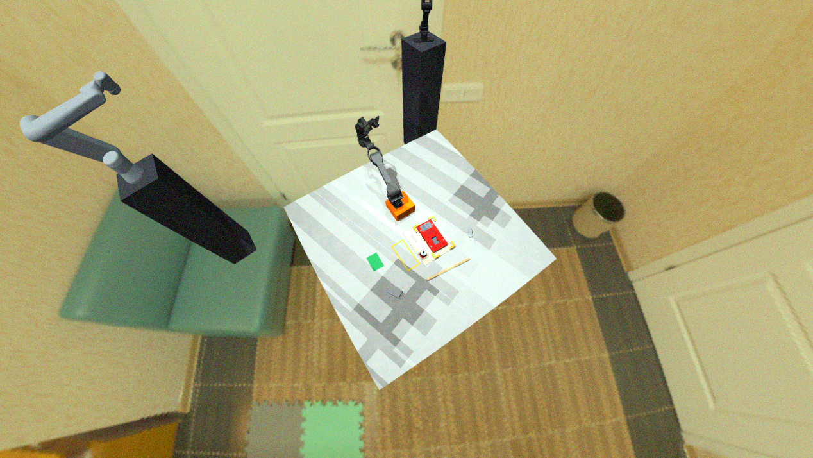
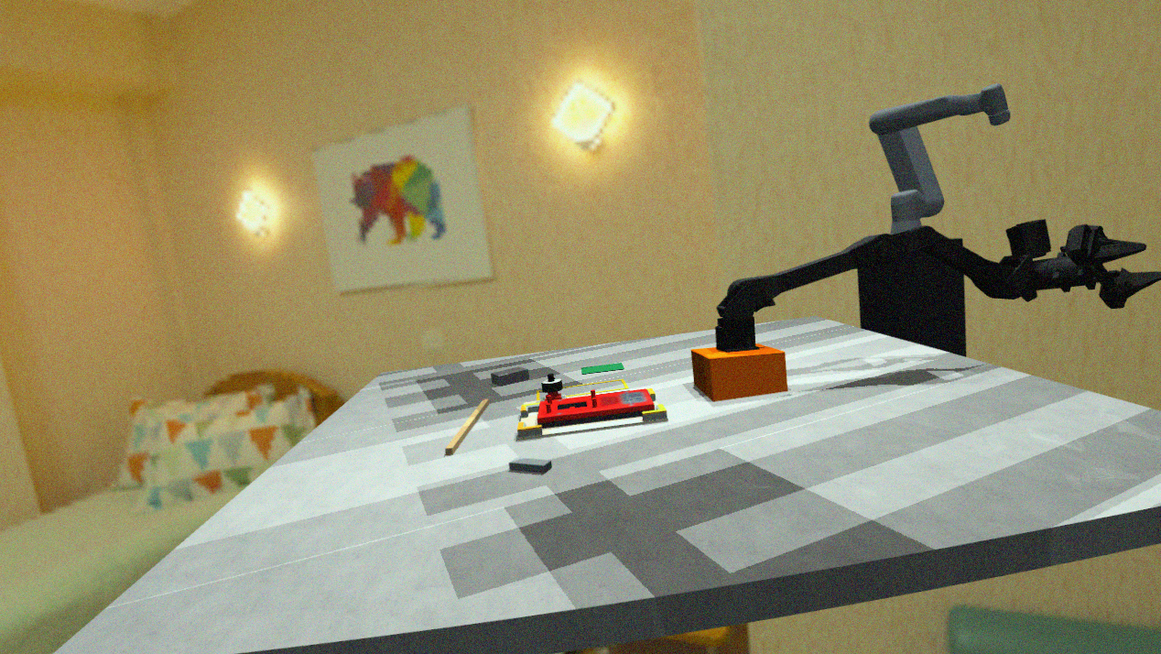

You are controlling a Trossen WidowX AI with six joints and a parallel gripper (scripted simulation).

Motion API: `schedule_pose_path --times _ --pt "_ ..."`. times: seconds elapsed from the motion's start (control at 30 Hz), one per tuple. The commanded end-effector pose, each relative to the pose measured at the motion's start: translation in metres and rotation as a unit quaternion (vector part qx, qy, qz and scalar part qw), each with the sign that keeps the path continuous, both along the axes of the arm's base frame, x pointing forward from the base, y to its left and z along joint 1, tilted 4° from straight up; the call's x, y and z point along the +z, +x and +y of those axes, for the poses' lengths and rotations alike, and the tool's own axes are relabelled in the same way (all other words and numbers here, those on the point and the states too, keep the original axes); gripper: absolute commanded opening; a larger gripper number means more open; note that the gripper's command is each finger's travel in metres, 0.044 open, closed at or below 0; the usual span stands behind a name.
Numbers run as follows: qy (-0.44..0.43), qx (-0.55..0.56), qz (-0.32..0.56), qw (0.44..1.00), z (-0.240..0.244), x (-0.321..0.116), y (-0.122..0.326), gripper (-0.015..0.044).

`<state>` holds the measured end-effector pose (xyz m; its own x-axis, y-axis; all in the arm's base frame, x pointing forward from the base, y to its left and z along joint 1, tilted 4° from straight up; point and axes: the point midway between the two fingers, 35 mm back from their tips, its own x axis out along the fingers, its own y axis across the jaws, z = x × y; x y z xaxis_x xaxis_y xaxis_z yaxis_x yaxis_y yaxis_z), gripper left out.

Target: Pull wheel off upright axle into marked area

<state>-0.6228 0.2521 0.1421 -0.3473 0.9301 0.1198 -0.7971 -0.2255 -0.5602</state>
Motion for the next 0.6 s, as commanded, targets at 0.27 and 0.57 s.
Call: schedule_pose_path --times 0.27,0.57 --pt "-0.013 -0.045 -0.030 0.998 0.088 0.004 0.038 0.0300" --pt "-0.052 -0.123 -0.048 0.990 0.210 -0.002 0.126 0.0300"
